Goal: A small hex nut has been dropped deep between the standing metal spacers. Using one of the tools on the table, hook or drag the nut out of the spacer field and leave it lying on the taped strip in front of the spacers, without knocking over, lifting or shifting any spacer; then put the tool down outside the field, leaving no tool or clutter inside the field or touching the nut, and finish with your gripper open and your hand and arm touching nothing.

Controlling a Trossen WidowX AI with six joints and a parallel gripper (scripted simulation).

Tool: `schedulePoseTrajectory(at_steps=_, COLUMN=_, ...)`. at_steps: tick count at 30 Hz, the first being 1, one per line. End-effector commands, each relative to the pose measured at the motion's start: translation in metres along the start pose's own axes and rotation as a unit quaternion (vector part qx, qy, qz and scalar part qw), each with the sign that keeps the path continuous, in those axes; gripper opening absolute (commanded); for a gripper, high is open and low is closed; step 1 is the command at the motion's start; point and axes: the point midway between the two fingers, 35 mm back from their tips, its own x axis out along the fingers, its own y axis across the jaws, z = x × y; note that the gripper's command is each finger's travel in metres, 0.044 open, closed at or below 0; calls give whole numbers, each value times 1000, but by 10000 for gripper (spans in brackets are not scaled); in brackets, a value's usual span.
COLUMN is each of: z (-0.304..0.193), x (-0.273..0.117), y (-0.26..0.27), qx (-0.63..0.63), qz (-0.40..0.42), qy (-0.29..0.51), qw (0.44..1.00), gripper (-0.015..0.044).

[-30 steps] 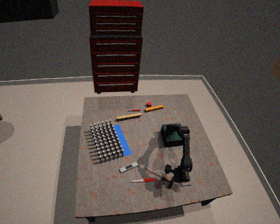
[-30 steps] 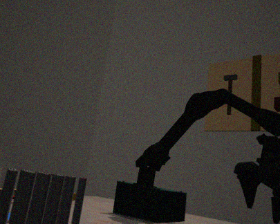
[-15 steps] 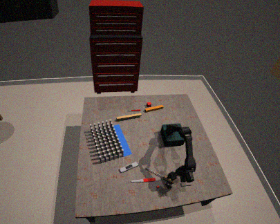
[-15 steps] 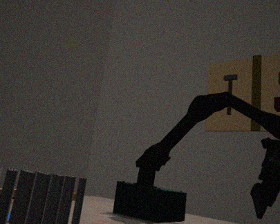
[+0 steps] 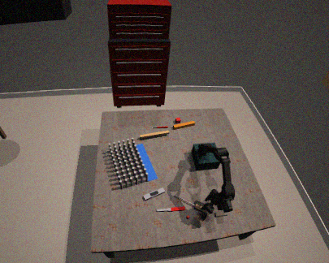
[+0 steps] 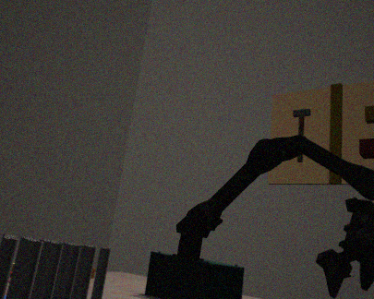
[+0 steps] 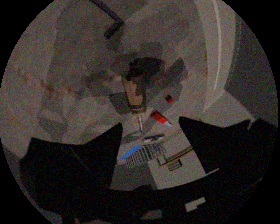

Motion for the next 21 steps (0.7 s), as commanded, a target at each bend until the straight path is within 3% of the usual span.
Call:
schedulePoseTrajectory(at_steps=1, z=0, x=0, y=0, qx=-6, qz=0, qy=2, qw=1000, gripper=335)
schedulePoseTrajectory(at_steps=3, z=0, x=0, y=0, qx=-6, qz=0, qy=2, qw=1000, gripper=282)
schedulePoseTrajectory(at_steps=21, z=6, x=10, y=3, qx=-6, qz=0, qy=2, qw=1000, gripper=280)
